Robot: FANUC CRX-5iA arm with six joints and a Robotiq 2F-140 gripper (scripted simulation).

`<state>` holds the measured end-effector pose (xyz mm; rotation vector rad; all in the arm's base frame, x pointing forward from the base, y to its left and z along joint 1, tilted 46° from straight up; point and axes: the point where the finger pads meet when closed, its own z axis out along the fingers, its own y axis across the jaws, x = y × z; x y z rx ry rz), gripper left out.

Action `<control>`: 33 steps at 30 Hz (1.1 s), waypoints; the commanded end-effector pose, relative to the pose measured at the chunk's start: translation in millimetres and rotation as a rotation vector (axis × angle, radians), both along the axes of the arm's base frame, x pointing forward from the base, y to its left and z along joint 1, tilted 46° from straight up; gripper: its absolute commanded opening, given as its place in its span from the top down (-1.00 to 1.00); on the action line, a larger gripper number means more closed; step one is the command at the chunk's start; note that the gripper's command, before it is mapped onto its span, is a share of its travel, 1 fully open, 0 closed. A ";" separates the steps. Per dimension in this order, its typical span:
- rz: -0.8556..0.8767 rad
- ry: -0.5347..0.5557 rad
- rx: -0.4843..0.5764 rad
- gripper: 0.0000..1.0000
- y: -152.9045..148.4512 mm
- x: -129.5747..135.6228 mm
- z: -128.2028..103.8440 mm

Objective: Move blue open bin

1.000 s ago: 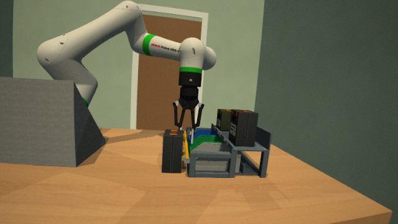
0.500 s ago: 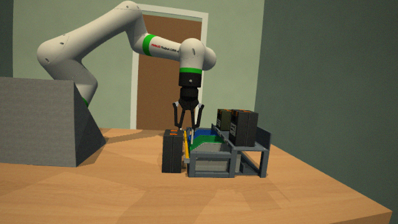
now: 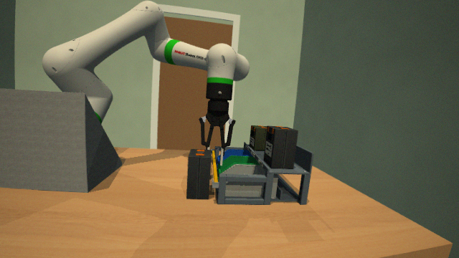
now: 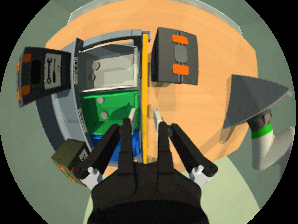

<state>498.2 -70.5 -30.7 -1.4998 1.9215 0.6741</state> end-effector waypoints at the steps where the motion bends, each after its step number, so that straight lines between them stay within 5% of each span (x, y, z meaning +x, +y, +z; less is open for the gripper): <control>1: 0.000 0.000 0.000 0.44 -0.3 0.1 0.1; 23: 0.000 0.000 0.000 0.44 -0.9 -0.1 0.7; 24: 0.000 0.000 0.000 1.00 -0.9 -0.1 0.7; 33: 0.000 0.000 0.000 1.00 -0.9 -0.1 0.7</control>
